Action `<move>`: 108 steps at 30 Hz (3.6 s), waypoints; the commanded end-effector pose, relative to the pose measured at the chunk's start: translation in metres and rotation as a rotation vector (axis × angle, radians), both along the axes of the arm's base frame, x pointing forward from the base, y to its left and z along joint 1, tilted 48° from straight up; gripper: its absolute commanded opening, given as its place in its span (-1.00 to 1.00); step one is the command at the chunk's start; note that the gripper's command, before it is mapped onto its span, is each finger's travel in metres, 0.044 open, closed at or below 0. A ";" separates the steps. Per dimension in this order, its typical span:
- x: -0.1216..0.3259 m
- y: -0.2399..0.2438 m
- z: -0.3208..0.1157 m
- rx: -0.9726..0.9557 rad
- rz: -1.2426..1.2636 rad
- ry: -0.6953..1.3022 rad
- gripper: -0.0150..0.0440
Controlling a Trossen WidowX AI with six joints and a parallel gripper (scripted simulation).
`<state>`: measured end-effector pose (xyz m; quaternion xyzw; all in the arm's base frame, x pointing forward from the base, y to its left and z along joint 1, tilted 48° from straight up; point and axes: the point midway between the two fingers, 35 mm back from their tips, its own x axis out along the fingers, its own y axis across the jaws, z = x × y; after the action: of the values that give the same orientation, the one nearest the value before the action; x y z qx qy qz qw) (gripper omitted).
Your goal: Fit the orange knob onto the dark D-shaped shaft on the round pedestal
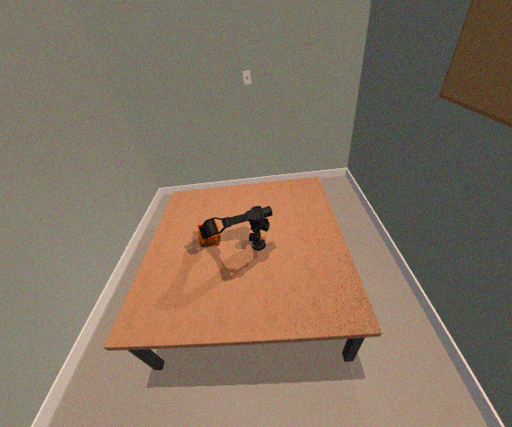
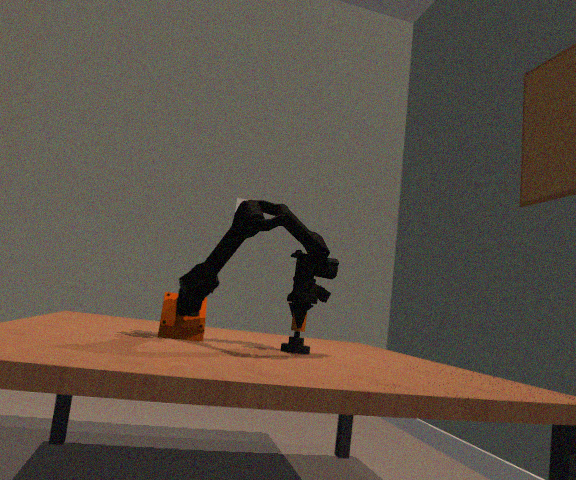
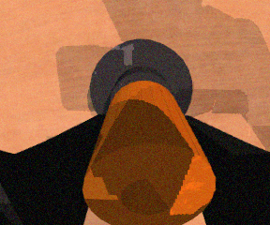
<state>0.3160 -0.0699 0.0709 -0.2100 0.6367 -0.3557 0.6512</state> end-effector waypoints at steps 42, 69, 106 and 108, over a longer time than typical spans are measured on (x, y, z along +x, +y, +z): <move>-0.001 -0.001 -0.002 0.008 0.147 0.150 -0.49; -0.001 0.002 -0.001 0.021 0.289 0.303 -0.49; -0.003 0.000 -0.002 0.034 0.431 0.457 -0.49; -0.002 0.002 -0.001 0.034 0.431 0.457 -0.49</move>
<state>0.3135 -0.0707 0.0690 -0.4021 0.7127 -0.1460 0.5559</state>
